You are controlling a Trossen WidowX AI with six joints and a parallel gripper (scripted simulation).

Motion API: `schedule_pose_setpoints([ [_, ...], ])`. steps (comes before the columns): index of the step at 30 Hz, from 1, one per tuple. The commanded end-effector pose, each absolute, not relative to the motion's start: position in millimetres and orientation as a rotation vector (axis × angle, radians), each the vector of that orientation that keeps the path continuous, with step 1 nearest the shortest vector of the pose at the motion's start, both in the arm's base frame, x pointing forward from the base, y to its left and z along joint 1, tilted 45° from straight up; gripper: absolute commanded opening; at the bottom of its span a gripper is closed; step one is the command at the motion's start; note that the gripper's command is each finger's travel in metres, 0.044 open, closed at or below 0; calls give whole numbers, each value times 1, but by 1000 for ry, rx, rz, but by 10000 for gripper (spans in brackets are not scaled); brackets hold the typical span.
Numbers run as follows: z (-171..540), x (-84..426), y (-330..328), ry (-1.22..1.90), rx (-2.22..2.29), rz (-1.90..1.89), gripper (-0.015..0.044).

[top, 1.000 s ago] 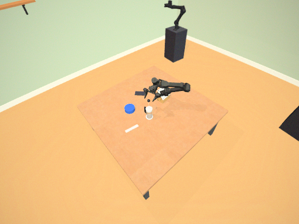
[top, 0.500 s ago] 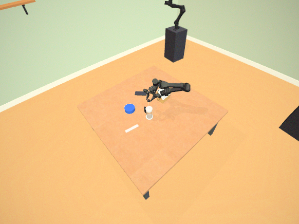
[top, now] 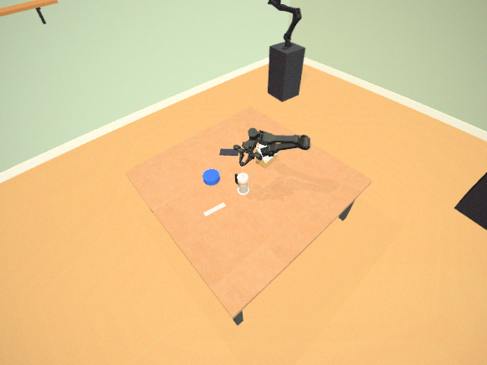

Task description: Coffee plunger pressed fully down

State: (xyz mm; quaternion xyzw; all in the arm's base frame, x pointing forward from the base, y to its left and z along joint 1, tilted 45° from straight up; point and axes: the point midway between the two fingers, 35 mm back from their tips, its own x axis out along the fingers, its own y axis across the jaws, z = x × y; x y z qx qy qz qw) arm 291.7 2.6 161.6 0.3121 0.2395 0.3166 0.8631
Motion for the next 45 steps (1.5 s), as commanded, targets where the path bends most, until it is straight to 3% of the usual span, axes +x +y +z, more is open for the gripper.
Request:
schedule_pose_setpoints([
  [1,157,292,5,507,653,661,124],
  [45,103,292,54,513,648,658,124],
])
